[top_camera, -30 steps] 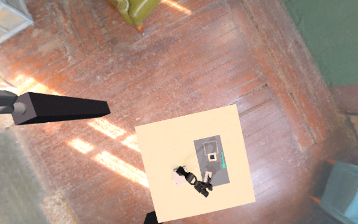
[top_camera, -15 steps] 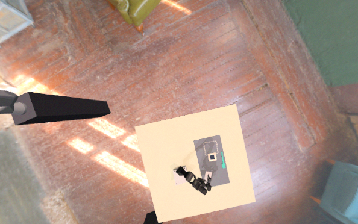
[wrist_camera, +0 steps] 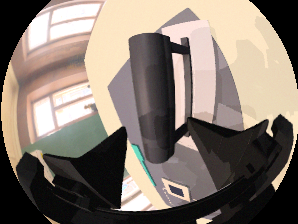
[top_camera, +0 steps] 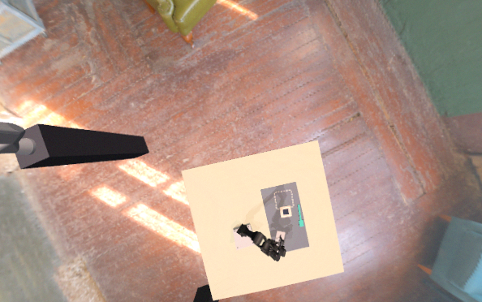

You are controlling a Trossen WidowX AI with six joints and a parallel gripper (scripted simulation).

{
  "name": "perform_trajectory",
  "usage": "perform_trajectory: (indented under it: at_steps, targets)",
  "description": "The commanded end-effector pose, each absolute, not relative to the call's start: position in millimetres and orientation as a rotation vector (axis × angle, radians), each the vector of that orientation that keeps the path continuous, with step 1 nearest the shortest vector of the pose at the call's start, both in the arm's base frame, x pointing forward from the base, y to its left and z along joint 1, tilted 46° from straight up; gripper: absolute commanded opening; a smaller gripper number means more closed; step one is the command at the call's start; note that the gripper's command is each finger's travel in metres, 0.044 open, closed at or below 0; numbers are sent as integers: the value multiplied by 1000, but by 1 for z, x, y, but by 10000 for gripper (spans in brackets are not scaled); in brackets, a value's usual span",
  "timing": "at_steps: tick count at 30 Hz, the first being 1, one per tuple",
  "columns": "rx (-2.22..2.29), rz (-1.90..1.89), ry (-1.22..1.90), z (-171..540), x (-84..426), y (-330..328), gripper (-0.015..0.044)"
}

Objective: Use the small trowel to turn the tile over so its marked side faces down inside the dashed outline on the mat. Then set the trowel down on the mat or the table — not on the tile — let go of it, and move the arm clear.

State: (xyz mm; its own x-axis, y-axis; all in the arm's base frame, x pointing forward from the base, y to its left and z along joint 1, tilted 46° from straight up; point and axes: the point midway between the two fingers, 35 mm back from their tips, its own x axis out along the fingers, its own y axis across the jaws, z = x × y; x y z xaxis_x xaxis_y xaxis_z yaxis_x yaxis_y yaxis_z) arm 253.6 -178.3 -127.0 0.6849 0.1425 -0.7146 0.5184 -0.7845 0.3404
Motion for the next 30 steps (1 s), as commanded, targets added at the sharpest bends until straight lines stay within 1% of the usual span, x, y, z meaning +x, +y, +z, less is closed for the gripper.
perform_trajectory:
  at_steps: [1,21,26,30]
  targets:
    - [2368,-953,509,-134,257,-178,300]
    - [2379,-946,501,-154,278,-172,300]
    - [2379,-946,501,-154,278,-172,169]
    - [2379,-946,501,-154,278,-172,142]
